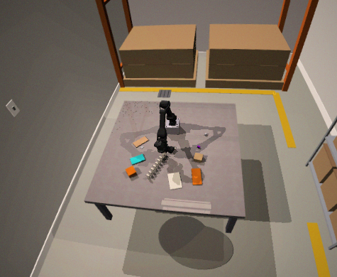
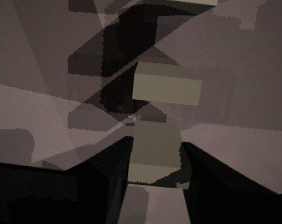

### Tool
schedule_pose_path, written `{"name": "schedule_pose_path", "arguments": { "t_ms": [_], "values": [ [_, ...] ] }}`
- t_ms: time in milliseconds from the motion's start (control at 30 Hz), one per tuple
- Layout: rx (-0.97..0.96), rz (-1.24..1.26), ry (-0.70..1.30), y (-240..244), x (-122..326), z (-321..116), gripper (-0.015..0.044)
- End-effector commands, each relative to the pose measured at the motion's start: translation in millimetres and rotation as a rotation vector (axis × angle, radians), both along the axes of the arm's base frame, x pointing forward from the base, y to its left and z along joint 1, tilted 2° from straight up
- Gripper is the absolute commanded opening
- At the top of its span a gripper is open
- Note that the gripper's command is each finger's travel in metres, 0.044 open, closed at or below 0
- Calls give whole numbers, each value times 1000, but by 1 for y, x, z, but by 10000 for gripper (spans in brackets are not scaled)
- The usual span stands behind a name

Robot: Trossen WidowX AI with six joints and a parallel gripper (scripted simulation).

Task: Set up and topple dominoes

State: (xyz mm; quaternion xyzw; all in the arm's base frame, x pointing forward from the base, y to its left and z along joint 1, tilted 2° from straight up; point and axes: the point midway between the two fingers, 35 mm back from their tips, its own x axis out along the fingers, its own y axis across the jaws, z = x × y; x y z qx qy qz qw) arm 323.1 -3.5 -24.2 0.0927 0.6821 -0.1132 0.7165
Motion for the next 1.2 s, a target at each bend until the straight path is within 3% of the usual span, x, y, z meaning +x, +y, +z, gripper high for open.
{"name": "schedule_pose_path", "arguments": {
  "t_ms": [0,433,567,833,1167],
  "values": [
    [4,6,0,1,0,-1,107],
    [4,6,0,1,0,-1,440],
    [4,5,0,1,2,9,440],
    [1,0,0,4,-4,125,440],
    [3,-23,-1,10,-7,124,440]
  ]
}}
